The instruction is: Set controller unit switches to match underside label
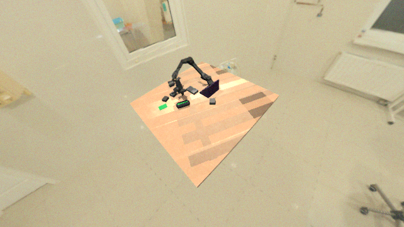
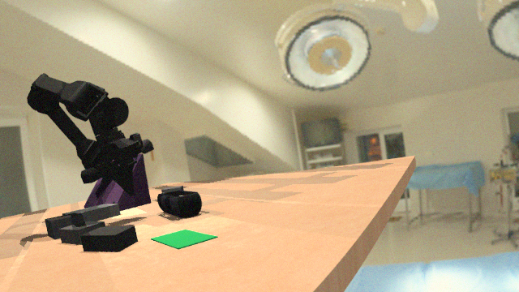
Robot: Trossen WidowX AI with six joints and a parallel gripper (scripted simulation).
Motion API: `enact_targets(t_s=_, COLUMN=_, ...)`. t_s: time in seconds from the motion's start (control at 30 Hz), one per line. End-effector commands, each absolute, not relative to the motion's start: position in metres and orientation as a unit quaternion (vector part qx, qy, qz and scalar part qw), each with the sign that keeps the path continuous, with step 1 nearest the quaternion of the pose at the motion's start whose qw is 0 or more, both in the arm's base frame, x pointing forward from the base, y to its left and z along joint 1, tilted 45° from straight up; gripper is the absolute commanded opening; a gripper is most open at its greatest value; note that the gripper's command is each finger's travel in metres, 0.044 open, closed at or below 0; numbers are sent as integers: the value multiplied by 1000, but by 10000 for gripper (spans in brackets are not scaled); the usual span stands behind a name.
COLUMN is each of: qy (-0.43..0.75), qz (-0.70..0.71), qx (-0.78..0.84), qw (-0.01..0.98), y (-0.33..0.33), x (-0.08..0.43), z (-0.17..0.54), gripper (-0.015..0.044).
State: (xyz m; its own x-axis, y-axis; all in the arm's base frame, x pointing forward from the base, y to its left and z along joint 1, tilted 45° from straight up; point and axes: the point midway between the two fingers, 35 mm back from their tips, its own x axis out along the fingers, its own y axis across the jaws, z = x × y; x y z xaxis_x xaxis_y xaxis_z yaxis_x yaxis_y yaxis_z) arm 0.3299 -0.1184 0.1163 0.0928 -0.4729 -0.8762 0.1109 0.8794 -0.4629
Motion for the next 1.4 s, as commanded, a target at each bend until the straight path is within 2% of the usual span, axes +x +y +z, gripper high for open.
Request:
enact_targets(t_s=0.0, qy=654, qz=-182, qx=-162, qw=716, y=-117, x=331, z=117, gripper=0)
enact_targets(t_s=0.2, qy=701, qz=-48, qx=-343, qw=623, y=-109, x=365, z=112, gripper=0)
enact_targets(t_s=0.43, qy=709, qz=126, qx=-523, qw=455, y=-91, x=404, z=99, gripper=0)
enact_targets(t_s=0.73, qy=644, qz=338, qx=-665, qw=167, y=-61, x=446, z=72, gripper=0)
enact_targets(t_s=1.0, qy=529, qz=488, qx=-684, qw=-117, y=-33, x=470, z=43, gripper=0)
enact_targets(t_s=1.37, qy=517, qz=498, qx=-681, qw=-141, y=-30, x=472, z=40, gripper=0)
